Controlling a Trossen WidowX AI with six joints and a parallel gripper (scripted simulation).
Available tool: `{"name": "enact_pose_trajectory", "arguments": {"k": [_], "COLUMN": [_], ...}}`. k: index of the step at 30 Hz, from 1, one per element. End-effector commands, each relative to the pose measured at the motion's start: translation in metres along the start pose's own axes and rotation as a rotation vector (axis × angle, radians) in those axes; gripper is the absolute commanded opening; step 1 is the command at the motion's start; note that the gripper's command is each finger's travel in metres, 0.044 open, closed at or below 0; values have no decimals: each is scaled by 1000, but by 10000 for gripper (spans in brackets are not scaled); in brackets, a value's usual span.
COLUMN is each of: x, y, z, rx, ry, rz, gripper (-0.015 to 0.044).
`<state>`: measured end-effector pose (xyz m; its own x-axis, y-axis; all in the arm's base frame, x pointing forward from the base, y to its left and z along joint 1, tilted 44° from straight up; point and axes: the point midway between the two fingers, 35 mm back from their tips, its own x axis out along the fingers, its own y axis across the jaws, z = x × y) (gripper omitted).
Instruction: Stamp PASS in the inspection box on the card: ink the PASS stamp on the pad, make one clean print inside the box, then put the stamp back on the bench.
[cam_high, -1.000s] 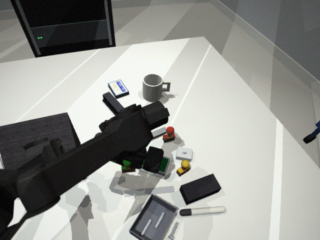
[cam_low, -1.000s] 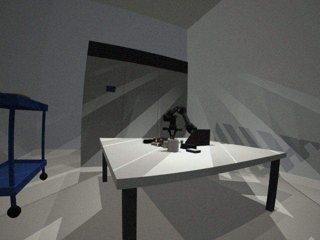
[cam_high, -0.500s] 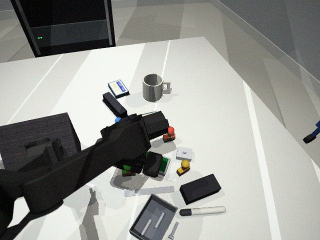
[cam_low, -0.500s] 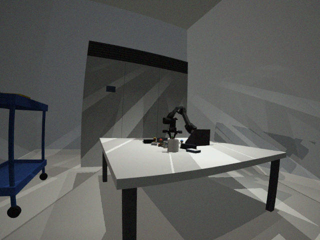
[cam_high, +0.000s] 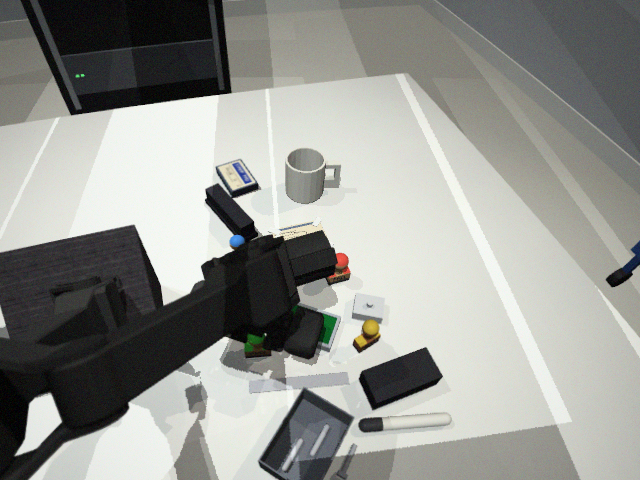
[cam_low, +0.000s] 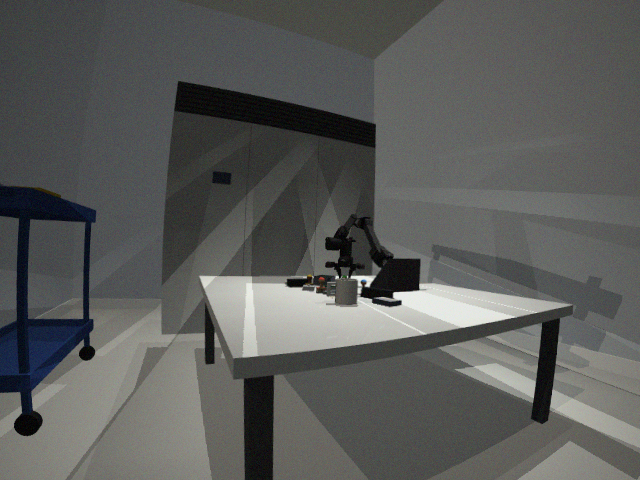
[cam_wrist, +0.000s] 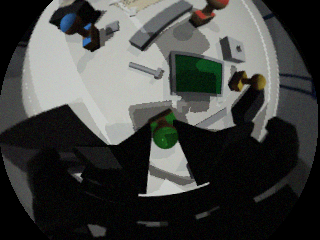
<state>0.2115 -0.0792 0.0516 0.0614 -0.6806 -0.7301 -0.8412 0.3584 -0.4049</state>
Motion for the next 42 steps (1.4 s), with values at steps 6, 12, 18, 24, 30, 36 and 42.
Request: {"name": "enact_pose_trajectory", "arguments": {"k": [6,12,18,24,30,36,42], "x": [-9,-95,-117,-117,-117,-117,-117], "y": [-1,-1,1,1,1,0,0], "z": [2,6,1,1,1,1,1], "rx": [0,-6,-6,-6,-6,-6,-6], "ry": [-4,-4,6,6,6,5,5], "rz": [2,9,4,4,4,-4,-4], "gripper": [254,254,254,254,254,254,254]}}
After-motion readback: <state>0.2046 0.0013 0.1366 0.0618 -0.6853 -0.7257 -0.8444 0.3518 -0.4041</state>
